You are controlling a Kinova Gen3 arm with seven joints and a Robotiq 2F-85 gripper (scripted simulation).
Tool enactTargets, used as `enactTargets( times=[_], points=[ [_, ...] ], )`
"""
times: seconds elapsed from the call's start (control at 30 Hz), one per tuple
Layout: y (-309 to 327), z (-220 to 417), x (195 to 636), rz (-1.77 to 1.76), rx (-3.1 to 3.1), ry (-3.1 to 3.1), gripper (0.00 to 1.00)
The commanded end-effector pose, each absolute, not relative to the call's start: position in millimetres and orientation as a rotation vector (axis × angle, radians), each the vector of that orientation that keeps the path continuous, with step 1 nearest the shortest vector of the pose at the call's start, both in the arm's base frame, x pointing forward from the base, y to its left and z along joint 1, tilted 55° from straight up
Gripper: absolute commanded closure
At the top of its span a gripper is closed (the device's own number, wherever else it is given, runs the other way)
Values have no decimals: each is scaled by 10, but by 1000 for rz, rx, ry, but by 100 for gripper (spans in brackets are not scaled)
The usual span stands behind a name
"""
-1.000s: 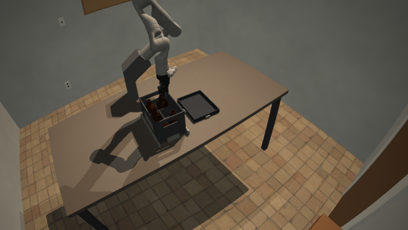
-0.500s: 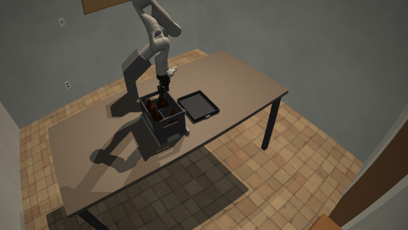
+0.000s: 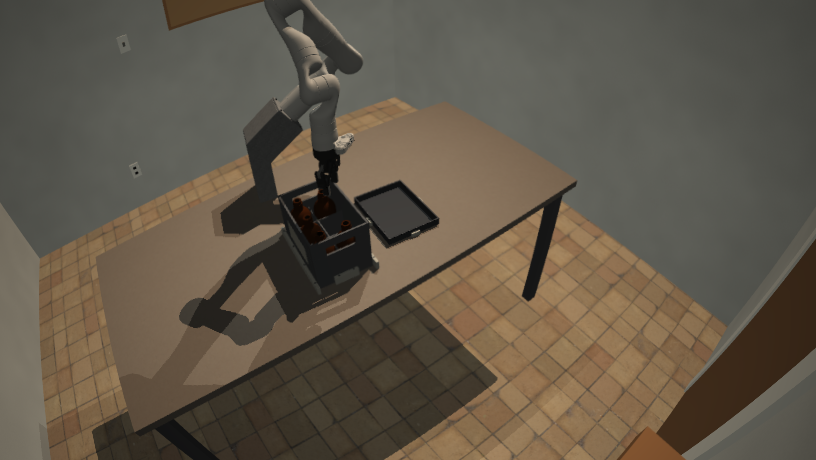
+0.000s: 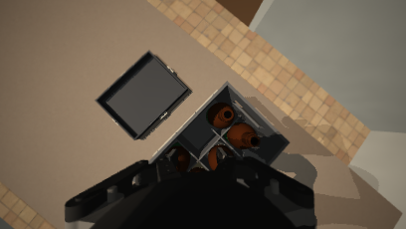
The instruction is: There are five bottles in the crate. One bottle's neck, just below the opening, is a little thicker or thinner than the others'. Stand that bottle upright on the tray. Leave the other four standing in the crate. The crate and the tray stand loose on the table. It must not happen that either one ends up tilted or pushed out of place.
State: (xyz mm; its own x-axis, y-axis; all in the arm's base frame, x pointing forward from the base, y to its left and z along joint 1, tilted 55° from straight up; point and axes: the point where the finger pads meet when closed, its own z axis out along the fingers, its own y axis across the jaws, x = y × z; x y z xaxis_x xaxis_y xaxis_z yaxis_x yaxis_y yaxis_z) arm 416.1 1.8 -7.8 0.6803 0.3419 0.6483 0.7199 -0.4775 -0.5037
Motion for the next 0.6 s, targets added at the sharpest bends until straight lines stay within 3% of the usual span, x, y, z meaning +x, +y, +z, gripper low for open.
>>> enactTargets(
  times=[0.0, 0.57],
  points=[
    [17, -80, 4165, -603, -2093, -814, 36],
    [118, -151, 4183, -603, -2094, -813, 36]
  ],
)
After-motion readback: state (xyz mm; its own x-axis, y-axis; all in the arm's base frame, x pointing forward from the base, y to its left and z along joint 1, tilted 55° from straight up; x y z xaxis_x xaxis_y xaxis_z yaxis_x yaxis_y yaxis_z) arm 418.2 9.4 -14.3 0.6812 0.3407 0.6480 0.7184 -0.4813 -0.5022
